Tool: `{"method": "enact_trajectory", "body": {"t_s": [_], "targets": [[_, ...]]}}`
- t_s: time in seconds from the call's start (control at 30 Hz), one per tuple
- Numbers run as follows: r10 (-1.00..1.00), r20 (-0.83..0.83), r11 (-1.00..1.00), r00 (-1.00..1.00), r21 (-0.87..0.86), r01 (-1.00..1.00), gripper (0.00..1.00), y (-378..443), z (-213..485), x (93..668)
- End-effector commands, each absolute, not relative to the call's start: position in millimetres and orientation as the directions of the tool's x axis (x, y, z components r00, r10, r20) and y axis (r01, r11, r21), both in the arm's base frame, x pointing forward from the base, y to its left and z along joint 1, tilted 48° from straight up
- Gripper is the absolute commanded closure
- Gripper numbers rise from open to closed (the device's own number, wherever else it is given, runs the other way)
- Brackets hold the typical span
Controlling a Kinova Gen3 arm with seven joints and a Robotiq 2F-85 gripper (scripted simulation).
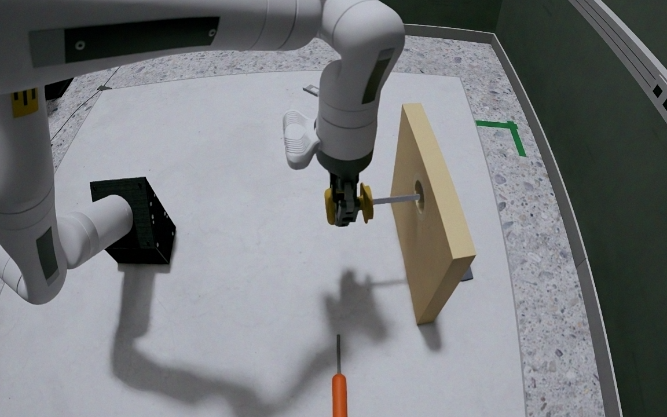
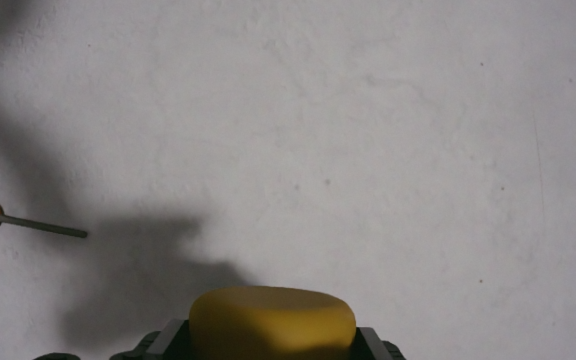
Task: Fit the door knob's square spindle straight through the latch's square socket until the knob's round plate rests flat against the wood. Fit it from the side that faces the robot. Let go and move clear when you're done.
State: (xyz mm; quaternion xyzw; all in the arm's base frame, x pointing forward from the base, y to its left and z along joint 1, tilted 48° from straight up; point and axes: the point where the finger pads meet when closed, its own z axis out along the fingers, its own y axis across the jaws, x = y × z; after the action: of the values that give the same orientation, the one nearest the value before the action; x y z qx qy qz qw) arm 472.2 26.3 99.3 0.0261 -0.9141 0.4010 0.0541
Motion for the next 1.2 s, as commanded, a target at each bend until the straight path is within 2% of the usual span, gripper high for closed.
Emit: {"method": "enact_trajectory", "body": {"t_s": [0.0, 1.17], "targets": [[-0.006, 0.119, 0.678, -0.993, -0.730, -0.091, 0.37, 27.2, 99.6, 473.5], [-0.006, 0.119, 0.678, -0.993, -0.730, -0.091, 0.37, 27.7, 99.0, 482.3]]}}
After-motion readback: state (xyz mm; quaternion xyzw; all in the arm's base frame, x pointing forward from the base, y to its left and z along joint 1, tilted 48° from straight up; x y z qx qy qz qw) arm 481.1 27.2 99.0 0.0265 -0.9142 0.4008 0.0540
